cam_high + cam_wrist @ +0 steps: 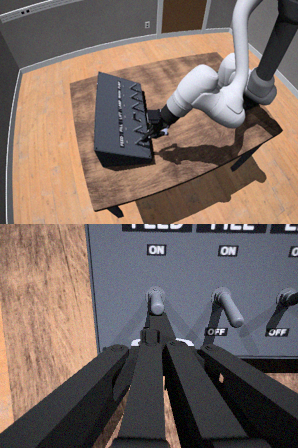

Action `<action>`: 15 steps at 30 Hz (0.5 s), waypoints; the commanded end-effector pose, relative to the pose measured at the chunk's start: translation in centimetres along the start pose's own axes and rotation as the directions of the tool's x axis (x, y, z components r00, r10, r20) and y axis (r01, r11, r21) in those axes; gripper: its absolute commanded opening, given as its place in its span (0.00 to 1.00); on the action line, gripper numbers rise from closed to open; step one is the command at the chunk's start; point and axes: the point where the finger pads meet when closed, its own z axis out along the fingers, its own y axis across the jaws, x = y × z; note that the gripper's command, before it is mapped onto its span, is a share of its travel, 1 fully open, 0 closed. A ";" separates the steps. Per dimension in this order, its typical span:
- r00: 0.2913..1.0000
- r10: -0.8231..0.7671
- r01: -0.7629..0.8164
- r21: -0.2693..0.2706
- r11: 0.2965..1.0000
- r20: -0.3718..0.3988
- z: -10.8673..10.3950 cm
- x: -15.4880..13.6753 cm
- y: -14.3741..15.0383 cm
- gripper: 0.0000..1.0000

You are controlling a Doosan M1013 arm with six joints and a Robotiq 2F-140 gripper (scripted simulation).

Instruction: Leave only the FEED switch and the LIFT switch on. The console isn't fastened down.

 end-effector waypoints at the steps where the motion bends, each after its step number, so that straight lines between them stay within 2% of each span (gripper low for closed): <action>1: 1.000 0.006 -0.006 -0.002 1.000 0.002 0.1 0.5 0.1 0.10; 15: 1.000 0.007 -0.007 -0.002 1.000 0.003 0.1 1.0 0.1 0.10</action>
